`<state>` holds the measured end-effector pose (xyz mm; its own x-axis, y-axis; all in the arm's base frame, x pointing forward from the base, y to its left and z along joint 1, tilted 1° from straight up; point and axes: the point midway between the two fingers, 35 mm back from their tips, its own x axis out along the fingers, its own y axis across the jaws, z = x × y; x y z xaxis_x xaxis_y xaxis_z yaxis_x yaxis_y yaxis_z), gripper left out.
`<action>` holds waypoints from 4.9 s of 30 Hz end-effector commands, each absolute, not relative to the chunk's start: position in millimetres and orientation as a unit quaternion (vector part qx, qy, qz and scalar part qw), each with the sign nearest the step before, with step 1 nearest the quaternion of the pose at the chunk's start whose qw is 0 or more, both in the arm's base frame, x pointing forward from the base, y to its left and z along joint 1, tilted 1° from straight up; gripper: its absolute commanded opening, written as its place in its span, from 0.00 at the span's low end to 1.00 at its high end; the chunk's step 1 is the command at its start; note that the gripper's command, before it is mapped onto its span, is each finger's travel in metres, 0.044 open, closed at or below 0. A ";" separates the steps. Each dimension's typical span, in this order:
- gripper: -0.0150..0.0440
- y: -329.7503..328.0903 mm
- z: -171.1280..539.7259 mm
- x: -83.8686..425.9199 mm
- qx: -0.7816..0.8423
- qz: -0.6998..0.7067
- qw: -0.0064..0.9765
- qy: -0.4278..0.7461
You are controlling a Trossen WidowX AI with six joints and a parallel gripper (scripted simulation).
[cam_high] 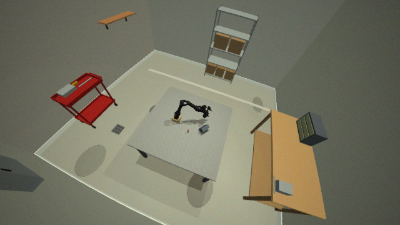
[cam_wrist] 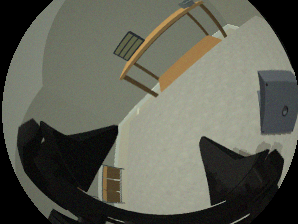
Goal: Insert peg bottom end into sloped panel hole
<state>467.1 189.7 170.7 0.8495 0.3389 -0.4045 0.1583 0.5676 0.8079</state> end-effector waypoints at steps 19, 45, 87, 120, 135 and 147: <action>1.00 53.6 130.6 458.3 0.275 -0.058 0.891 0.357; 1.00 -77.7 94.0 379.5 0.100 -0.107 0.835 0.530; 1.00 -147.8 75.6 264.8 0.029 -0.026 0.718 0.695; 1.00 -146.9 26.2 265.2 0.030 -0.026 0.717 0.695; 0.56 -148.3 29.5 266.3 0.028 -0.029 0.719 0.693; 0.25 -148.3 29.5 266.3 0.028 -0.029 0.719 0.693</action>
<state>266.0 -148.1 29.1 0.0351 -0.0029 -0.9994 0.0808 0.9967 -0.0001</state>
